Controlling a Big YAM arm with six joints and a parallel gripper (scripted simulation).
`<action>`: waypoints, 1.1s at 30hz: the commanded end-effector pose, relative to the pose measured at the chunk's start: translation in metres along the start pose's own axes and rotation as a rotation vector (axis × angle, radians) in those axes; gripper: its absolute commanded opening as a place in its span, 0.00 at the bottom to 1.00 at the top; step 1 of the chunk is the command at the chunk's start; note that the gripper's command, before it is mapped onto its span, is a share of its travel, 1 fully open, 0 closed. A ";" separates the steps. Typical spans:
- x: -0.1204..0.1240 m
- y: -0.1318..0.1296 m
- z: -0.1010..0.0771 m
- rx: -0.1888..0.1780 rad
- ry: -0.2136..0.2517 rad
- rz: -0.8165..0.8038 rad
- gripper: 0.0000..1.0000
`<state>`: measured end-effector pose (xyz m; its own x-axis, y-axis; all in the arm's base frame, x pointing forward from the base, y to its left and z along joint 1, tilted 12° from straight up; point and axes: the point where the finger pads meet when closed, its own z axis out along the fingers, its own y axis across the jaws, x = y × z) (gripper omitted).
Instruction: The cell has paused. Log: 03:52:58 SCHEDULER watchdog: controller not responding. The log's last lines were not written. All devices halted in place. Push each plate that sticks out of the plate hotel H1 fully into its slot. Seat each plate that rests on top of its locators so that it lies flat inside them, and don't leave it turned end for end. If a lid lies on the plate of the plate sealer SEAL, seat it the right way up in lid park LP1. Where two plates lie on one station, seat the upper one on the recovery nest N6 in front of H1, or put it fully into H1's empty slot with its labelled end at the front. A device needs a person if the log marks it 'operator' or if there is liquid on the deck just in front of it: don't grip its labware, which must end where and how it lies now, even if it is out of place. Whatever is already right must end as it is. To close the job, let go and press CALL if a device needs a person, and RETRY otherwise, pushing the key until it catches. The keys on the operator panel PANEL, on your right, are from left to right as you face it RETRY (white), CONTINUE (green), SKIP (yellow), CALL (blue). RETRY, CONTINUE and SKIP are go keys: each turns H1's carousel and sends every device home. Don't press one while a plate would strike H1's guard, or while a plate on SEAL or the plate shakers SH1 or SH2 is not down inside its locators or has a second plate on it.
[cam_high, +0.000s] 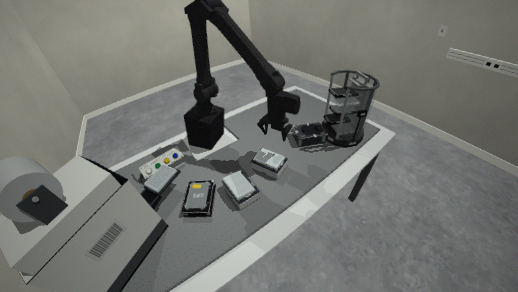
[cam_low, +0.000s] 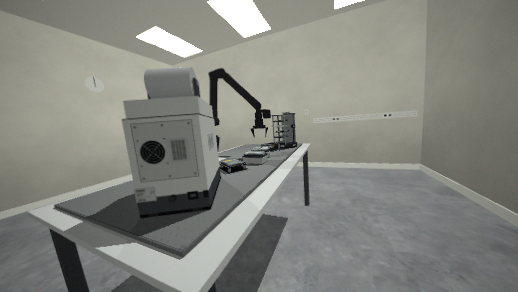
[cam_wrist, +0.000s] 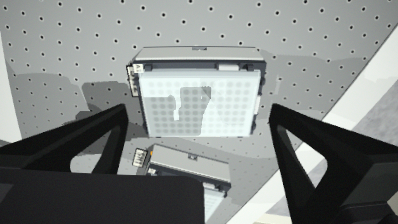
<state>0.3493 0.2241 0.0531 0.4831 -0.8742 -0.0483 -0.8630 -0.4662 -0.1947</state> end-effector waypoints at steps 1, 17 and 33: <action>-0.002 -0.012 -0.005 0.032 -0.002 -0.002 1.00; -0.002 -0.012 -0.005 0.032 -0.002 -0.002 1.00; -0.004 -0.024 -0.038 0.063 -0.004 -0.006 1.00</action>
<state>0.3456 0.2219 0.0616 0.4830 -0.8743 -0.0482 -0.8633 -0.4664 -0.1929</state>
